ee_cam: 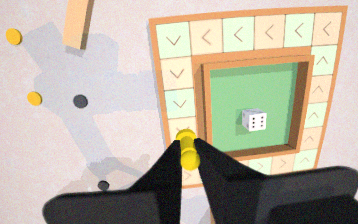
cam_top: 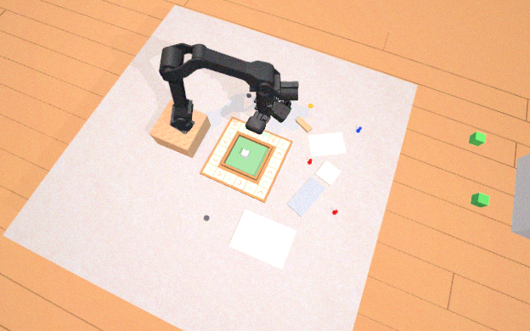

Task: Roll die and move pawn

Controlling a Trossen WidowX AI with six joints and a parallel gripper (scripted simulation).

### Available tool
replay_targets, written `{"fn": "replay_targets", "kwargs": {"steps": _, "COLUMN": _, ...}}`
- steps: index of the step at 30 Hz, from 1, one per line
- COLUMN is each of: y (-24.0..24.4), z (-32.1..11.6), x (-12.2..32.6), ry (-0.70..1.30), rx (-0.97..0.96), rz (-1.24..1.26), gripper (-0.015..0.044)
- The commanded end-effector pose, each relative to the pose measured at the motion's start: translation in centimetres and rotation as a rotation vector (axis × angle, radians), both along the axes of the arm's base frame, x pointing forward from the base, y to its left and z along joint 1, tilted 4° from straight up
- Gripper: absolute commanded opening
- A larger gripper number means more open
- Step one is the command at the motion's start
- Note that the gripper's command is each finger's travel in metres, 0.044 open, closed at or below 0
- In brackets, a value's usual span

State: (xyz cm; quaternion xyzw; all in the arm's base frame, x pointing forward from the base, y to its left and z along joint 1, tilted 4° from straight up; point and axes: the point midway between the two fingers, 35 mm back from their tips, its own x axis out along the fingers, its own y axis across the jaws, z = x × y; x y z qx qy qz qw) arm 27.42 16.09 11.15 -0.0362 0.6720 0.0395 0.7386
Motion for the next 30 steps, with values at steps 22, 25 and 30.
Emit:
{"fn": "replay_targets", "kwargs": {"steps": 22, "y": -8.5, "z": -2.4, "x": -4.1, "ry": 0.011, "rx": -0.029, "rz": -0.009, "gripper": 0.0000}}
{"fn": "replay_targets", "kwargs": {"steps": 25, "y": -9.5, "z": -2.9, "x": -4.8, "ry": 0.012, "rx": -0.029, "rz": -0.009, "gripper": 0.0000}}
{"fn": "replay_targets", "kwargs": {"steps": 30, "y": -11.2, "z": -4.0, "x": -6.1, "ry": 0.014, "rx": -0.028, "rz": -0.008, "gripper": 0.0000}}
